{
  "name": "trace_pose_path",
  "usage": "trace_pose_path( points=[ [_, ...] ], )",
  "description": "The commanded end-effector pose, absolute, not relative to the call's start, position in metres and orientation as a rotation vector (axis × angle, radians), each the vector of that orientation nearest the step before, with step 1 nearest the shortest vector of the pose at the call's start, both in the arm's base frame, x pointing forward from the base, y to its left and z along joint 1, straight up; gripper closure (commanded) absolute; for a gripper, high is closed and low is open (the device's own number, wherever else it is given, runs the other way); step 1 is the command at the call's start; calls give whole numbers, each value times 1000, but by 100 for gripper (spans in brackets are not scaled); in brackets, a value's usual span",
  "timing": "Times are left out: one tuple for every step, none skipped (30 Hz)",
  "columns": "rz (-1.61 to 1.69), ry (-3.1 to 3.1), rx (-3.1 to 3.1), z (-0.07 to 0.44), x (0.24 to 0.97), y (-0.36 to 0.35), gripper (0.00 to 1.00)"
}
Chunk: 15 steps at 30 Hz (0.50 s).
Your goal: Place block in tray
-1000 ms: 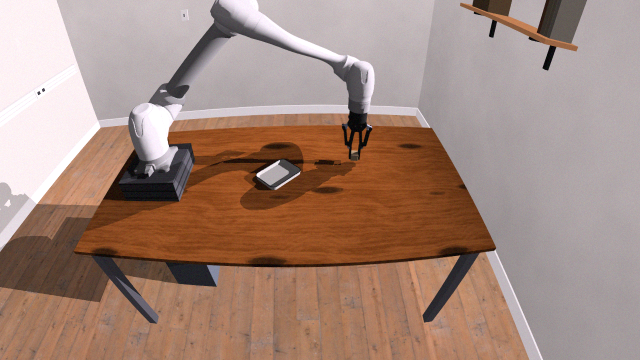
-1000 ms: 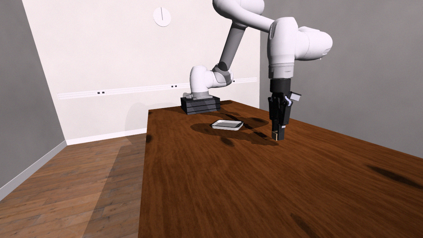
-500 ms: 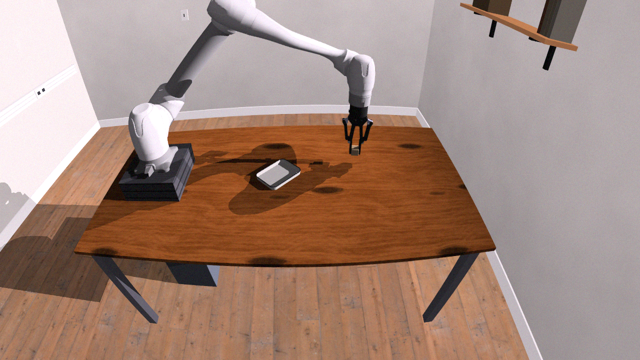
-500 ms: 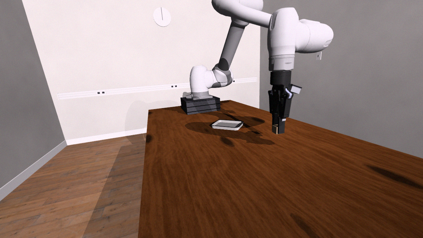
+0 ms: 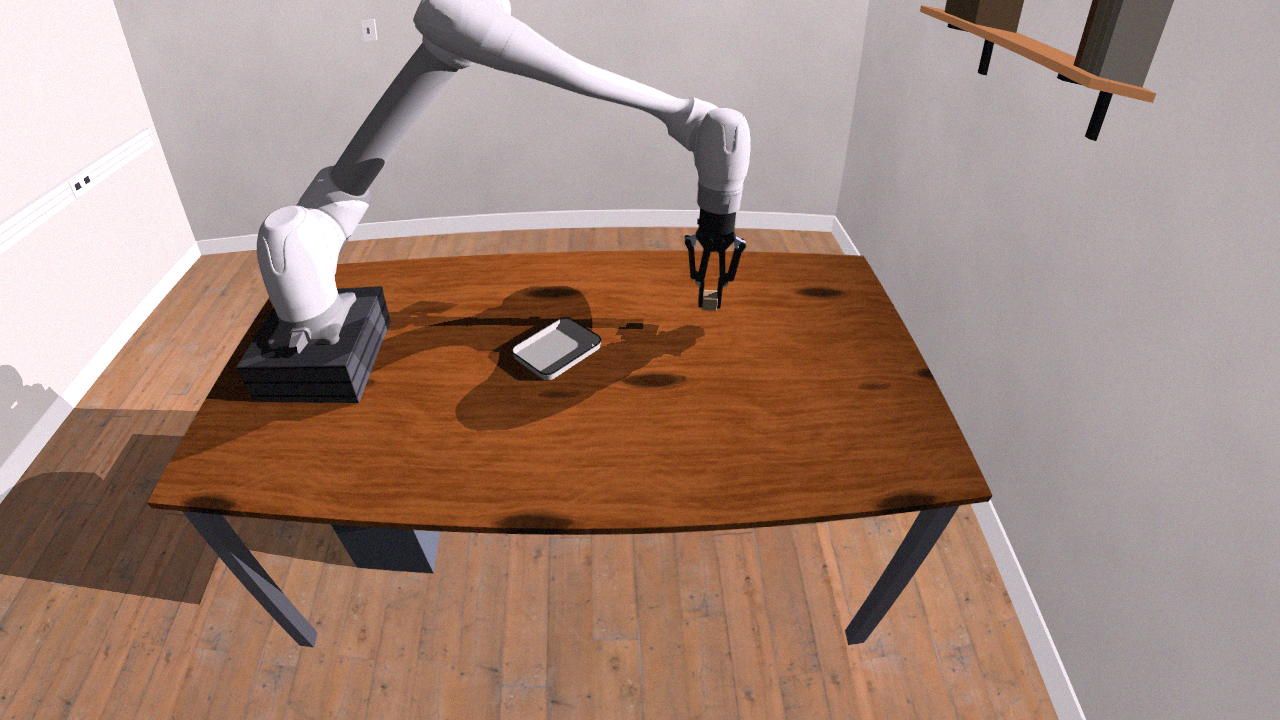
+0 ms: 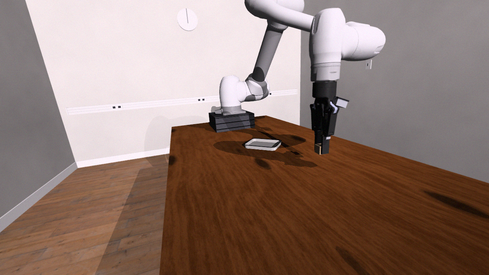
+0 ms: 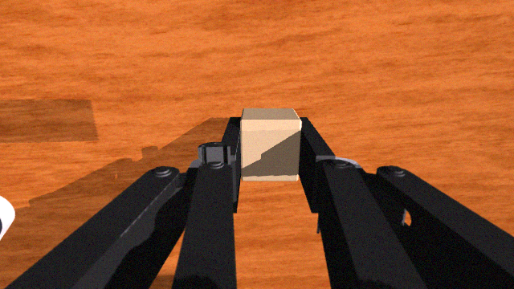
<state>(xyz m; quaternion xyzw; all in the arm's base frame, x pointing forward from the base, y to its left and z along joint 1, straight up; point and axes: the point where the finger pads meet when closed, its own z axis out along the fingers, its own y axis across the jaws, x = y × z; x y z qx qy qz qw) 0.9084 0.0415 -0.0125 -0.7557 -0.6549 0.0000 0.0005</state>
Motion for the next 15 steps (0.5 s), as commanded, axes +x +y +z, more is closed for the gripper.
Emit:
trace_pose_path(
  points=[
    [-2, -2057, -2374, -11, 909, 42, 90],
    [-2, -2057, -2374, -11, 909, 42, 90],
    [-2, -2057, -2374, -11, 909, 42, 90],
    [-2, -2057, -2374, -11, 908, 41, 90],
    [-2, -2057, -2374, -11, 908, 41, 90],
    [-2, -2057, -2374, -11, 908, 41, 90],
    [-2, -2057, -2374, -11, 905, 41, 90],
    [-2, -2057, -2374, -11, 897, 39, 90],
    [-2, -2057, -2374, -11, 884, 37, 90],
    [-2, -2057, -2374, -12, 864, 34, 90],
    [-2, -2057, -2374, -12, 838, 29, 90],
    [-2, -2057, -2374, -12, 818, 25, 90],
    [-2, -2057, -2374, -12, 805, 22, 90],
    [-2, -2057, -2374, -12, 789, 19, 90],
    [-2, -2057, -2374, -13, 772, 16, 90]
  ],
)
